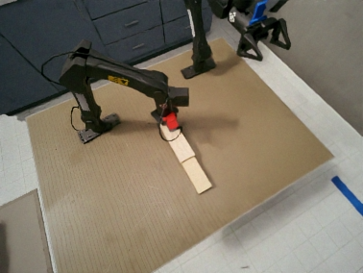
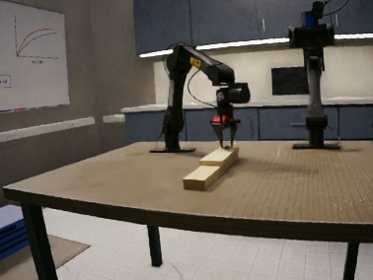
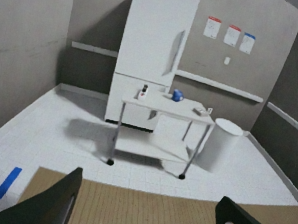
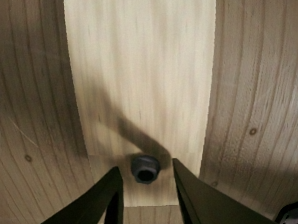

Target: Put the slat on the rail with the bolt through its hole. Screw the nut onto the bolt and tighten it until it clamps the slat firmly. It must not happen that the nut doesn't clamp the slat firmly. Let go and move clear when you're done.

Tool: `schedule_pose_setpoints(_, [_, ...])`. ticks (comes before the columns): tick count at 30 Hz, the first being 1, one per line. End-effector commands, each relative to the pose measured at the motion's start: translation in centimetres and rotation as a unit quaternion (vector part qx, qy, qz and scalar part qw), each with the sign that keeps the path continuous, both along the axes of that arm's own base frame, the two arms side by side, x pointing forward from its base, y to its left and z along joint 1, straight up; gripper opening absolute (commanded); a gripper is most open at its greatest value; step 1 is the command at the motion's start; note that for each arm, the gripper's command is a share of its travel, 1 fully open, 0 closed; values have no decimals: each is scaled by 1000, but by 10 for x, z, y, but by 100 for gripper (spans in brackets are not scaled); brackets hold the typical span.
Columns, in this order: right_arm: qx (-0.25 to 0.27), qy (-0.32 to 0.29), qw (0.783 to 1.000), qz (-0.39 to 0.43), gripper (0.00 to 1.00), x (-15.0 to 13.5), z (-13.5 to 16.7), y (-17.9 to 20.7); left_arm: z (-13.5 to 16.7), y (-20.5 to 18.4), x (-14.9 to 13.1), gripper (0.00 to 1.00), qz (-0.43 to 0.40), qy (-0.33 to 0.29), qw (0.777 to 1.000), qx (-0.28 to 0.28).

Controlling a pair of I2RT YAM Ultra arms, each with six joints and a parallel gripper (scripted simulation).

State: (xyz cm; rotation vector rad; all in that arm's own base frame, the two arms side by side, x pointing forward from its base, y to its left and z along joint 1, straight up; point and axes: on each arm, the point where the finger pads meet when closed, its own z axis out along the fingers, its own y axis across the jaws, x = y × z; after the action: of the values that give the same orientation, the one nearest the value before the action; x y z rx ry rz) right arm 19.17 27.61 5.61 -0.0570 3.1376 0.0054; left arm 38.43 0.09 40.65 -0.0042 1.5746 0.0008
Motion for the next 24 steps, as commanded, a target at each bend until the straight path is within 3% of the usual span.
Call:
schedule_pose_setpoints(1, [3, -3, 990, 139, 34, 2, 8, 2, 5, 0, -1, 100, 0, -6, 1000, 0])
schedule_pose_setpoints(8, [2, -3, 955, 297, 34, 2, 9, 2, 5, 0, -1, 100, 0, -6, 1000, 0])
schedule_pose_setpoints(10, [2, -3, 955, 297, 34, 2, 9, 2, 5, 0, -1, 100, 0, -6, 1000, 0])
schedule_pose_setpoints(11, [1, -3, 936, 352, 34, 2, 9, 2, 5, 0, -1, 100, 0, -6, 1000, 0])
schedule_pose_setpoints(17, [0, -3, 879, 476, 34, 2, 9, 2, 5, 0, -1, 100, 0, -6, 1000, 0])
schedule_pose_setpoints(24, [-1, -3, 791, 611, 34, 2, 10, 2, 5, 0, -1, 100, 0, -6, 1000, 0])
